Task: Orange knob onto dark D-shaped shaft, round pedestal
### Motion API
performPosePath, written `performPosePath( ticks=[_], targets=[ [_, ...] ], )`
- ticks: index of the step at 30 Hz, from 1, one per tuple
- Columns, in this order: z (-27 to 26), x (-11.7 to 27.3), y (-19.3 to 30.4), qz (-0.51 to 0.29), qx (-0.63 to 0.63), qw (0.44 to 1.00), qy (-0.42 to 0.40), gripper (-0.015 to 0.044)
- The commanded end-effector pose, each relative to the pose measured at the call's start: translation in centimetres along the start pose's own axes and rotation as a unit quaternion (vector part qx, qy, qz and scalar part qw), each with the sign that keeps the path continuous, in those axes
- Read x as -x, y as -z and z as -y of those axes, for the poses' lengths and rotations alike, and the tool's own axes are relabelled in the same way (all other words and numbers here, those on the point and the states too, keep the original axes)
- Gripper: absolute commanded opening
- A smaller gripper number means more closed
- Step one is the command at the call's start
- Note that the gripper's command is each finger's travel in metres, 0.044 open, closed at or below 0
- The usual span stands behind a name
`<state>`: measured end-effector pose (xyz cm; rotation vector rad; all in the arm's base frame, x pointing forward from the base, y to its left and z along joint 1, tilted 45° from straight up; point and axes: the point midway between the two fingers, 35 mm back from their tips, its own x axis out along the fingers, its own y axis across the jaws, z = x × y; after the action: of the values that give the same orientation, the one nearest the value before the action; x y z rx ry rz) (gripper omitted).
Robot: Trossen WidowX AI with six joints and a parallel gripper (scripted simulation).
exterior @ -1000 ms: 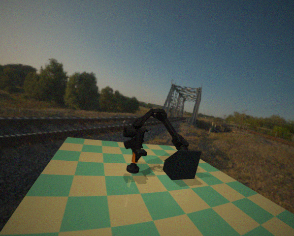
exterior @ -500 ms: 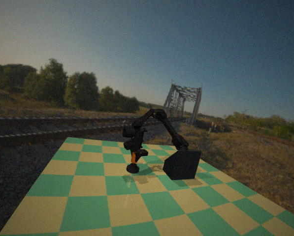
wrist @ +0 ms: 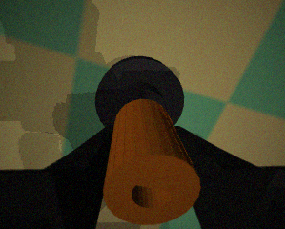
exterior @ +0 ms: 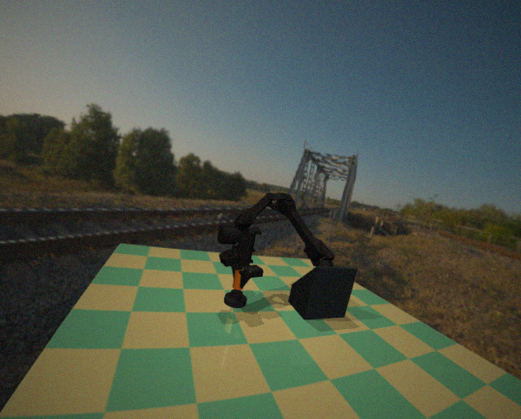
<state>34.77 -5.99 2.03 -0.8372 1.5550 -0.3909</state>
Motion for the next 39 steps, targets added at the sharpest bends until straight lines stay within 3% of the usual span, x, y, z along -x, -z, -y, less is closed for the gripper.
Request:
performPosePath(
  ticks=[1, 10, 39],
  targets=[
    [0.0, 0.36, 0.24, 0.001, 0.0, 1.0, 0.0, 0.0],
    [0.19, 0.36, 0.18, 0.001, 0.103, 0.995, 0.0, 0.0],
    [0.04, 0.02, 0.2, 0.001, 0.104, 0.995, 0.0, 0.0]
  ],
)
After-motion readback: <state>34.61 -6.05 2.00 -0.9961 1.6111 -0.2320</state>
